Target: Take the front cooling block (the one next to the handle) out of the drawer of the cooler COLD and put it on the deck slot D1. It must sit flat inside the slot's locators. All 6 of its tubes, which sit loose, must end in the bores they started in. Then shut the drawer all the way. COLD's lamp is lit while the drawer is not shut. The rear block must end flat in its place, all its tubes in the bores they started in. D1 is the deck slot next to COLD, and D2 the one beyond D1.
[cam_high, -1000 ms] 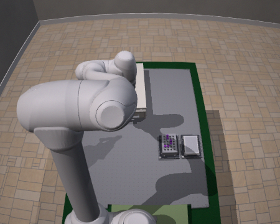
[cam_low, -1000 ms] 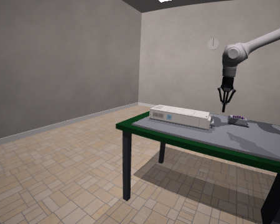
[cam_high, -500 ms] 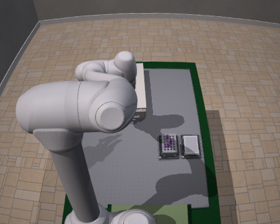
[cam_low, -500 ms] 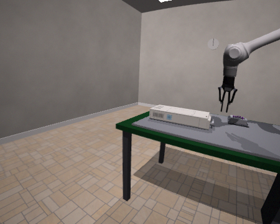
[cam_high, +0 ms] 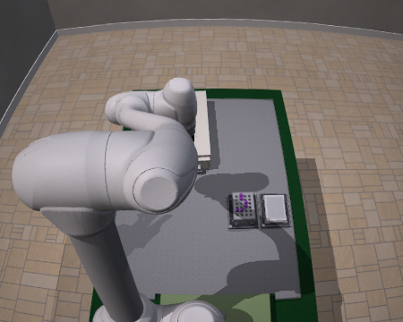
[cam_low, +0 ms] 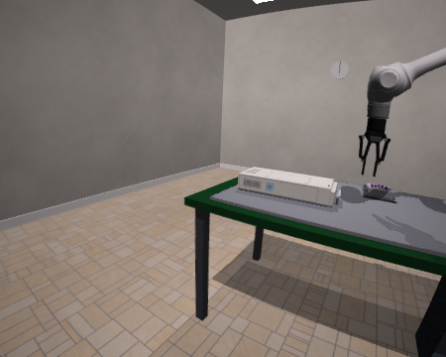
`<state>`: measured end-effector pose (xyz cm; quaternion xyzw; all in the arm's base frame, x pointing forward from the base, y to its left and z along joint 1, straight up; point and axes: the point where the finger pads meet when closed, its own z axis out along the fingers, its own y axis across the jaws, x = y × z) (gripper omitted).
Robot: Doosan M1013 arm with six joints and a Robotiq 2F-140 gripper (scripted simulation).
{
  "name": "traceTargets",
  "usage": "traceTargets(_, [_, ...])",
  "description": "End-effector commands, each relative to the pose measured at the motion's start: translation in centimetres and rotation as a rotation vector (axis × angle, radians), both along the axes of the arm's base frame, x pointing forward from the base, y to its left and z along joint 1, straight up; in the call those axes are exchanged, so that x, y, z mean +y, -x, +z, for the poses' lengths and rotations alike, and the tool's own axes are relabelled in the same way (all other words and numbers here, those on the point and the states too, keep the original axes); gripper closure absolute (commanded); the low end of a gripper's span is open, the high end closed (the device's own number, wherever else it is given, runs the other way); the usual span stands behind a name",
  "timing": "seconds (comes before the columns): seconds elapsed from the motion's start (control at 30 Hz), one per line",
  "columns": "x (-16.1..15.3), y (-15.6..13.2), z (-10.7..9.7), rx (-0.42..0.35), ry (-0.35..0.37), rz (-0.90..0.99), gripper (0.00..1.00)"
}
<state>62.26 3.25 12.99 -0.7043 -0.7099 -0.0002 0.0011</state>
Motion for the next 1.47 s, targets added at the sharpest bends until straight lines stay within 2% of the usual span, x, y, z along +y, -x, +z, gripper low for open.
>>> traceTargets(0.0, [0.0, 1.4, 0.7, -0.002, 0.000, 0.000, 0.65])
traceTargets(0.4, [0.0, 5.1, 2.2, -0.002, 0.000, 0.000, 0.65])
traceTargets(1.43, [0.0, 5.1, 2.2, -0.002, 0.000, 0.000, 0.65])
